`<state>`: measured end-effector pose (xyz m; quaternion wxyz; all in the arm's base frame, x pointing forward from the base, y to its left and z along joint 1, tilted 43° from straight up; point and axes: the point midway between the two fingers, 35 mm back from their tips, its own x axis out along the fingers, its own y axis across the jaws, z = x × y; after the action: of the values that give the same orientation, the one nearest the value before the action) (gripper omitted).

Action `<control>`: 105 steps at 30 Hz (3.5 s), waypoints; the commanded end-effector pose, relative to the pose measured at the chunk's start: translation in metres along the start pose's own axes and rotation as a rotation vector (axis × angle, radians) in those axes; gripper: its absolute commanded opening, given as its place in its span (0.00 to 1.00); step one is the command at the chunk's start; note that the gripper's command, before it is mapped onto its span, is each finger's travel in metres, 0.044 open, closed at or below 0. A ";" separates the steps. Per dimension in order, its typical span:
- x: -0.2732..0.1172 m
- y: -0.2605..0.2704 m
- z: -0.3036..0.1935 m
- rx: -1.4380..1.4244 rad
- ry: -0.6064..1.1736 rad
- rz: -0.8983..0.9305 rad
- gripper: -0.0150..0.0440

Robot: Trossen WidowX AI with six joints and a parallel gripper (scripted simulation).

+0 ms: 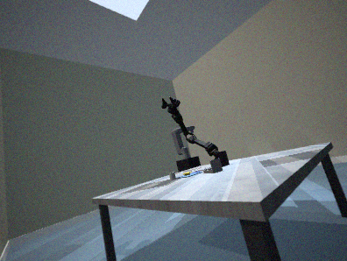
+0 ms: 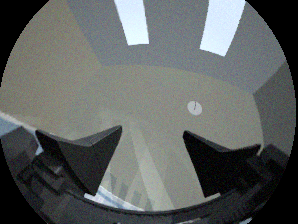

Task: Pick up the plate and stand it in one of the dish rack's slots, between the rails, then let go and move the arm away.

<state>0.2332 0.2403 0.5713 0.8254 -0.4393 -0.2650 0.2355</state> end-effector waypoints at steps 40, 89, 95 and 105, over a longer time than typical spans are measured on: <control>-0.031 0.150 -0.317 0.383 1.158 0.142 0.93; -0.272 0.225 -0.467 0.447 2.238 -0.129 0.93; -0.277 0.227 -0.475 0.447 2.237 -0.129 0.93; -0.286 0.231 -0.488 0.446 2.238 -0.130 0.93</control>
<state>0.2975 -0.1104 0.0807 0.6707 -0.2281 0.6440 -0.2888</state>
